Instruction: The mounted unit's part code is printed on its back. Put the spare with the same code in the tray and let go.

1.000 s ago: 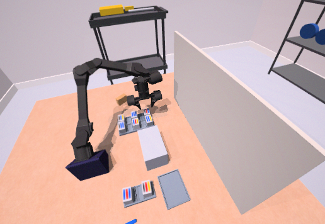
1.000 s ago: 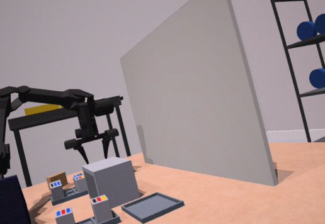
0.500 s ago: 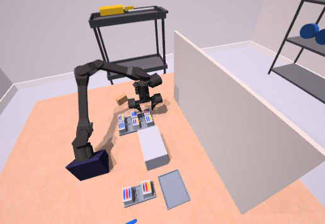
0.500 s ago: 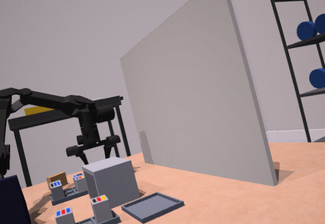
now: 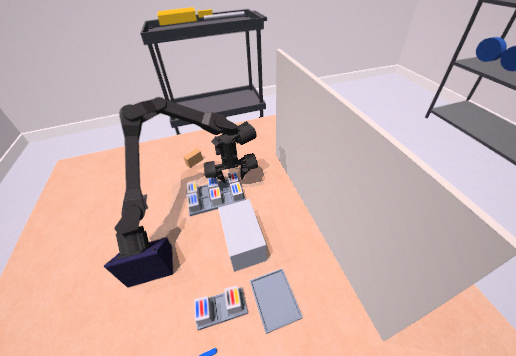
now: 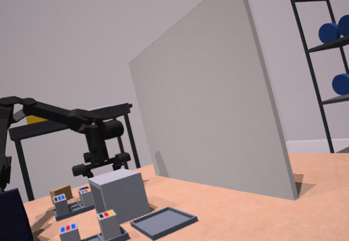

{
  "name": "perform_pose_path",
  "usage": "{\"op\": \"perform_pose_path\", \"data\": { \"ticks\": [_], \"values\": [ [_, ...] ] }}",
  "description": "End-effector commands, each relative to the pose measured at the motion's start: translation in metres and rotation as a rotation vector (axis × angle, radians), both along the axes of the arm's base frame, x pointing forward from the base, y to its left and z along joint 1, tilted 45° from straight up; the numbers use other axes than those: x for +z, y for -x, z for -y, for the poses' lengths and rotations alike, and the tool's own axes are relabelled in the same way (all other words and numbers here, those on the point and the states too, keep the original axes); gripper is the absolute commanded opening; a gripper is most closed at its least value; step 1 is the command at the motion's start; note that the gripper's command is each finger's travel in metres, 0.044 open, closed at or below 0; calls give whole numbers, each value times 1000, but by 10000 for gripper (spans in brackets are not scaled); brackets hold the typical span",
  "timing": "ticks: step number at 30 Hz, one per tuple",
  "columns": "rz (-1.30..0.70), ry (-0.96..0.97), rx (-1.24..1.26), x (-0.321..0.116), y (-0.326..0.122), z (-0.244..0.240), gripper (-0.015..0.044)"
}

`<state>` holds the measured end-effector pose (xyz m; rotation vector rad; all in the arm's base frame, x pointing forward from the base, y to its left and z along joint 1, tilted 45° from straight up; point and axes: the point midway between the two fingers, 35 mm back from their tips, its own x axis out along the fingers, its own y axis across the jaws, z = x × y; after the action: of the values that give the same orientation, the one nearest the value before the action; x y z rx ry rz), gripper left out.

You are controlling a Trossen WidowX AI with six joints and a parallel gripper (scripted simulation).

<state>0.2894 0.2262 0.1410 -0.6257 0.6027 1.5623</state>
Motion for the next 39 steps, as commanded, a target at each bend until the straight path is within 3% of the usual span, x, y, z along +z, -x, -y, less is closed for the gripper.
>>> {"op": "perform_pose_path", "data": {
  "ticks": [1, 14, 19, 27, 31, 39],
  "values": [
    [-8, 4, -5, -7, 1, -4, 300],
    [-8, 4, -5, -9, 2, -6, 300],
    [-5, 0, -1, -7, 2, -6, 169],
    [-5, 0, -1, -7, 2, -6, 115],
    [-5, 0, -1, -7, 2, -6, 10],
    [-5, 0, -1, -7, 2, -6, 0]
  ]
}}
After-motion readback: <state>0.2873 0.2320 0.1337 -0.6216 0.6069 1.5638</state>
